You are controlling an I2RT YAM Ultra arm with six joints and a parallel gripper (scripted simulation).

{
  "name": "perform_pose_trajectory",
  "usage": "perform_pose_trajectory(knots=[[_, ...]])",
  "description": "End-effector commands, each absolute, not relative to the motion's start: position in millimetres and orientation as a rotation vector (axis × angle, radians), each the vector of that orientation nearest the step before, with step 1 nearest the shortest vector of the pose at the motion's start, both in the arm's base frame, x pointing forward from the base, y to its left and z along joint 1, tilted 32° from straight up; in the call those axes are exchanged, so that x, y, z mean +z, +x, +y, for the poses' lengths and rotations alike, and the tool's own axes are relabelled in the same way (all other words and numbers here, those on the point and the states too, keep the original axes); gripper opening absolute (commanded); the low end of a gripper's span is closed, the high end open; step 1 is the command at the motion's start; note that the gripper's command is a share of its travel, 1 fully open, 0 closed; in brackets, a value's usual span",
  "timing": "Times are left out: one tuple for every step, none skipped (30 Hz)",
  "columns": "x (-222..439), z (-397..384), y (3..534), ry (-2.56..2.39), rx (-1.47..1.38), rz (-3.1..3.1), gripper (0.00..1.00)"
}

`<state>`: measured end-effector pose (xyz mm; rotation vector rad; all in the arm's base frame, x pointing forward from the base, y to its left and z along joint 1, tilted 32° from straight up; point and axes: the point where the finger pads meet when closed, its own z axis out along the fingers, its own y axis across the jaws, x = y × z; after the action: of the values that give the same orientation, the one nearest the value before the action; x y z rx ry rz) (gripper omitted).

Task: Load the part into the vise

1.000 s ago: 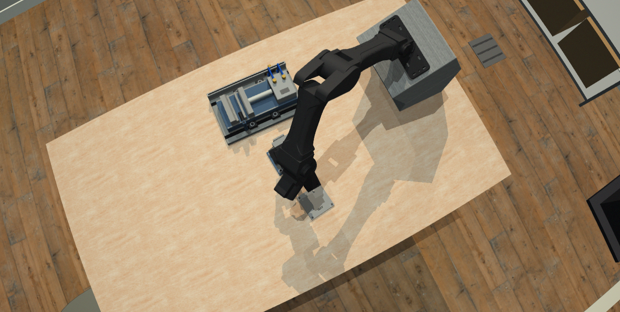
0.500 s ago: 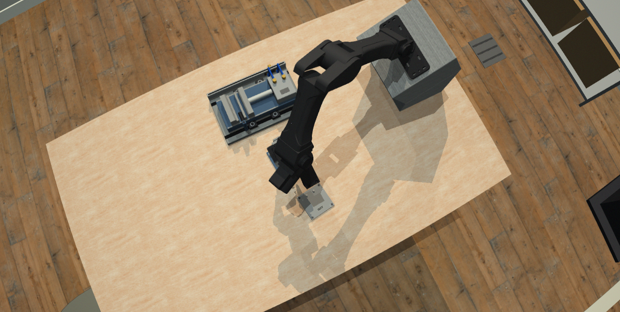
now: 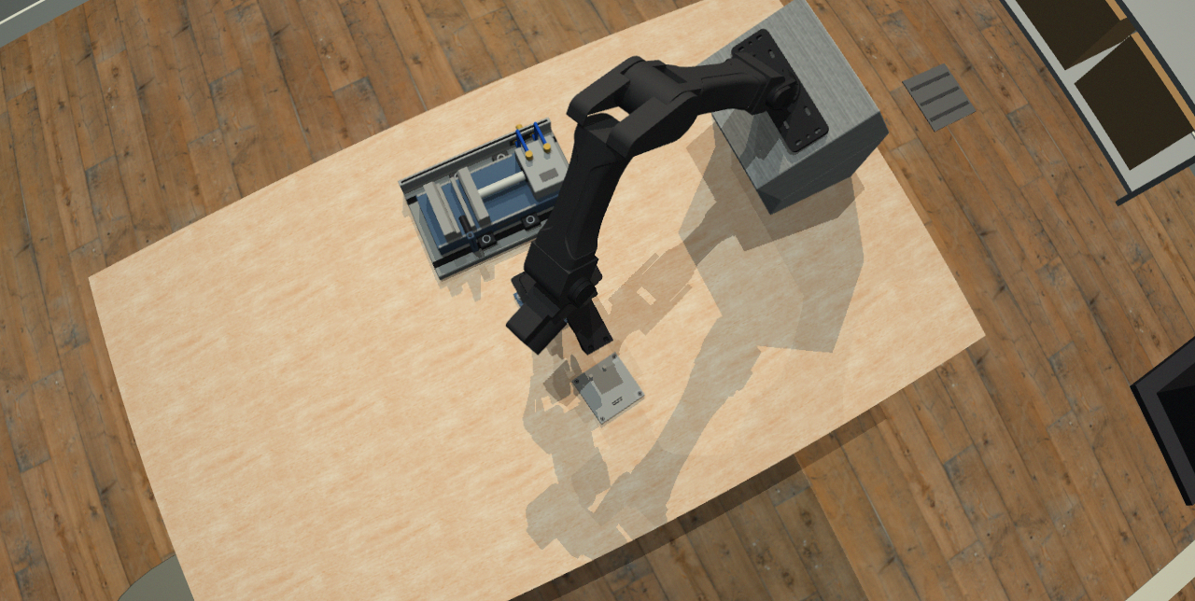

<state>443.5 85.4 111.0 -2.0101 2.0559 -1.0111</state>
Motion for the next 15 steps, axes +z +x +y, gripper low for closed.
perform_pose_trajectory(knots=[[124.5, 88.2, 446.1, -1.982, -0.948, 1.996, 0.81], [124.5, 88.2, 446.1, -1.983, -0.934, 1.990, 0.81], [124.6, 88.2, 446.1, -1.984, -0.920, 1.983, 0.81], [124.6, 88.2, 446.1, -1.985, -0.906, 1.976, 0.81], [124.6, 88.2, 446.1, -1.986, -0.892, 1.970, 0.81], [124.6, 88.2, 446.1, -1.986, -0.879, 1.964, 0.81], [124.6, 88.2, 446.1, -1.987, -0.865, 1.957, 0.81], [124.7, 88.2, 446.1, -1.987, -0.851, 1.950, 0.81], [124.7, 88.2, 446.1, -1.988, -0.837, 1.943, 0.81], [124.7, 88.2, 446.1, -1.988, -0.837, 1.943, 0.81], [124.7, 88.2, 446.1, -1.988, -0.837, 1.943, 0.81], [131.1, 89.8, 450.1, -1.972, -0.831, 1.927, 0.81], [124.7, 88.2, 446.1, -1.989, -0.810, 1.930, 0.81], [124.8, 88.2, 446.1, -1.989, -0.796, 1.923, 0.81], [124.7, 88.1, 446.1, -1.989, -0.782, 1.916, 0.81]])
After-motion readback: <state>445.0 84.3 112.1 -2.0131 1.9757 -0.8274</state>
